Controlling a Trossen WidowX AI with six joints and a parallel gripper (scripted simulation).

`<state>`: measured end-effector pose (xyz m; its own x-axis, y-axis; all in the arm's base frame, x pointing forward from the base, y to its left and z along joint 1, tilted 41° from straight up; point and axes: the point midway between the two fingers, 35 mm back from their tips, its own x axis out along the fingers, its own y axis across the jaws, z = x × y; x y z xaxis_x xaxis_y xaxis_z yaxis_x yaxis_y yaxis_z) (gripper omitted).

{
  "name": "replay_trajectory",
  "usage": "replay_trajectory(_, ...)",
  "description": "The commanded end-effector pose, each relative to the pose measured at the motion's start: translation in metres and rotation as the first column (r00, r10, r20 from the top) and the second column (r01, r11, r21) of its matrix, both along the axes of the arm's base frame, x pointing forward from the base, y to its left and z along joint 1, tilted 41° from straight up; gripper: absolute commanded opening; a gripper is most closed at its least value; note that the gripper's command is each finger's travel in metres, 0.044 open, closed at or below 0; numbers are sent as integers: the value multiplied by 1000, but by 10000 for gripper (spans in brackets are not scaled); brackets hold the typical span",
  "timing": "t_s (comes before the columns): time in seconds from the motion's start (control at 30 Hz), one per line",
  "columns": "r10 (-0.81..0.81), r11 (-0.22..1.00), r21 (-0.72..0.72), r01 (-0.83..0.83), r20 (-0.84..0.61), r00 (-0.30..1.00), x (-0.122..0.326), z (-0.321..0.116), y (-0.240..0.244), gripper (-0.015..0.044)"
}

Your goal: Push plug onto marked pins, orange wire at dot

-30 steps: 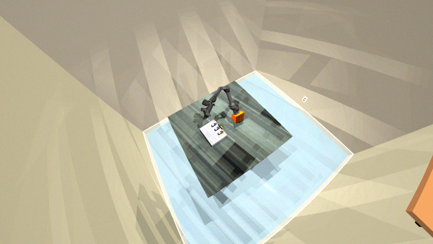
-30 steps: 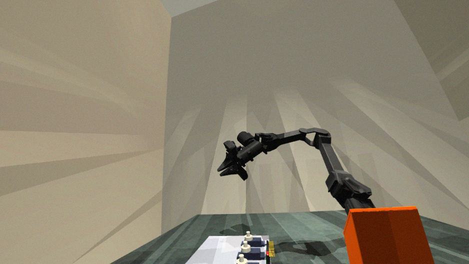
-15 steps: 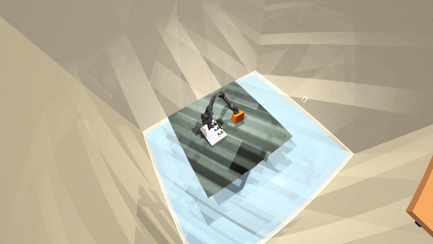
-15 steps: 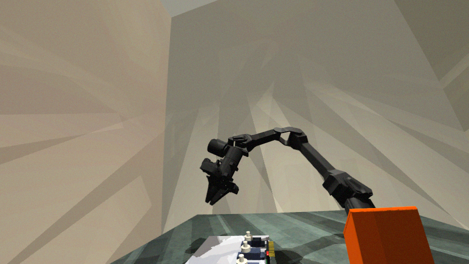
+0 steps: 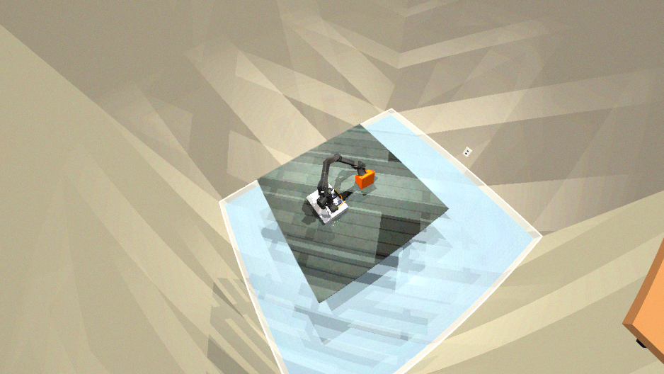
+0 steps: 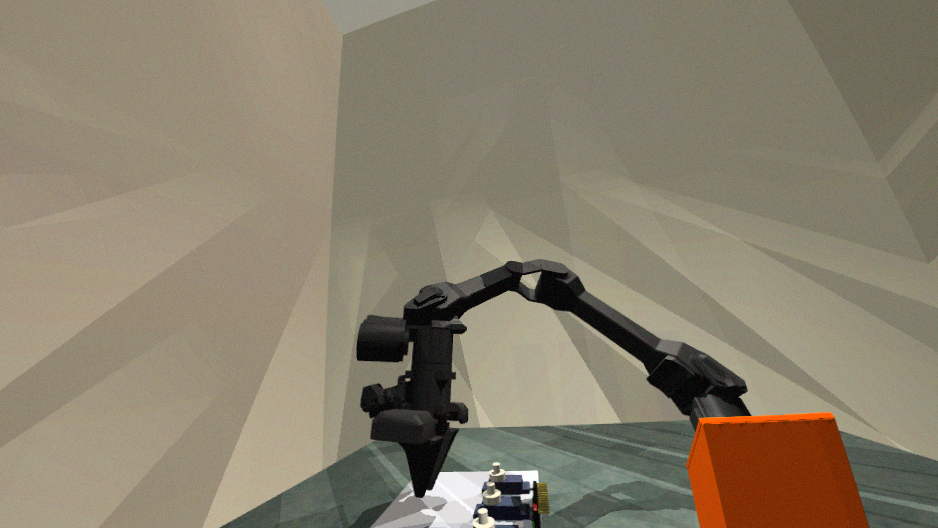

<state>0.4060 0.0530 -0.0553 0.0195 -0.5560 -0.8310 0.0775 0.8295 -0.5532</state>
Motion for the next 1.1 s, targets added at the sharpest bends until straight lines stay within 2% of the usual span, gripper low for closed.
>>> replay_trajectory(0.0,1,995,-95,-10,-99,995,-12,-27,0,115)
replay_trajectory(0.37,1,994,-110,-14,-115,993,-16,-49,-16,115)
replay_trajectory(0.97,1,994,-111,-14,-115,993,-17,-61,-26,115)
replay_trajectory(1.07,1,994,-111,-14,-115,993,-17,-61,-26,36)
